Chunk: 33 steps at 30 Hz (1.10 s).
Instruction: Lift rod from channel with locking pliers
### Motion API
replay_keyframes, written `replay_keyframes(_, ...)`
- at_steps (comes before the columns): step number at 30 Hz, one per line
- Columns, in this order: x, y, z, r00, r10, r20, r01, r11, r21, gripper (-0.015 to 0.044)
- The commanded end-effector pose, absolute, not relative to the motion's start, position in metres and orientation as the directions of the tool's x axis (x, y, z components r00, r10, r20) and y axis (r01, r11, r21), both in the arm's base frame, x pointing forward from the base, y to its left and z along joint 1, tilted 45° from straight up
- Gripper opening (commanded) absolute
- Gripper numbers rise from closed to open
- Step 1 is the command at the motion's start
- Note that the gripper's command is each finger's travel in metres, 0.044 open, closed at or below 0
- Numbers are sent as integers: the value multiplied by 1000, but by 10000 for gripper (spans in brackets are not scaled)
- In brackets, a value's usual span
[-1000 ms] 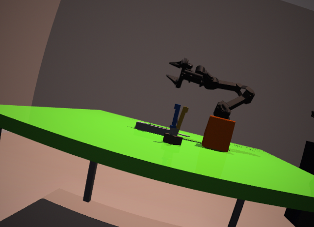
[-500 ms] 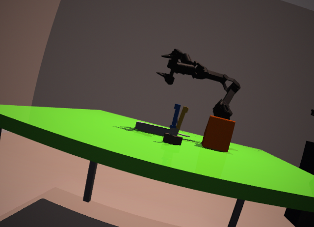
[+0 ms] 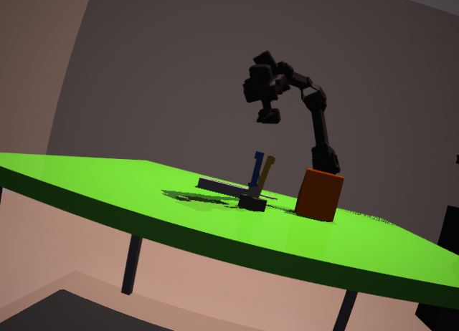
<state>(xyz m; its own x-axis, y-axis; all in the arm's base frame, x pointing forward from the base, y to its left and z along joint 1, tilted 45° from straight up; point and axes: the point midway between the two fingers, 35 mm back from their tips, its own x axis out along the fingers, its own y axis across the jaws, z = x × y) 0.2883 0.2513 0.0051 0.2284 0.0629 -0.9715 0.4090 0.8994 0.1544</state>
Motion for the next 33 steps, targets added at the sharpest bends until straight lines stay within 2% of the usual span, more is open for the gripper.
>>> replay_keyframes(1,243,265,-48,77,-121,-990,493,867,-68,440)
replay_keyframes(7,173,265,-108,-43,-417,-908,564,740,-367,440)
replay_keyframes(13,116,245,-149,-40,-672,-740,619,564,-546,440)
replay_keyframes(24,115,244,-150,-38,-679,-733,622,558,-549,440)
replay_keyframes(33,156,219,-130,-36,-682,-731,624,556,-549,440)
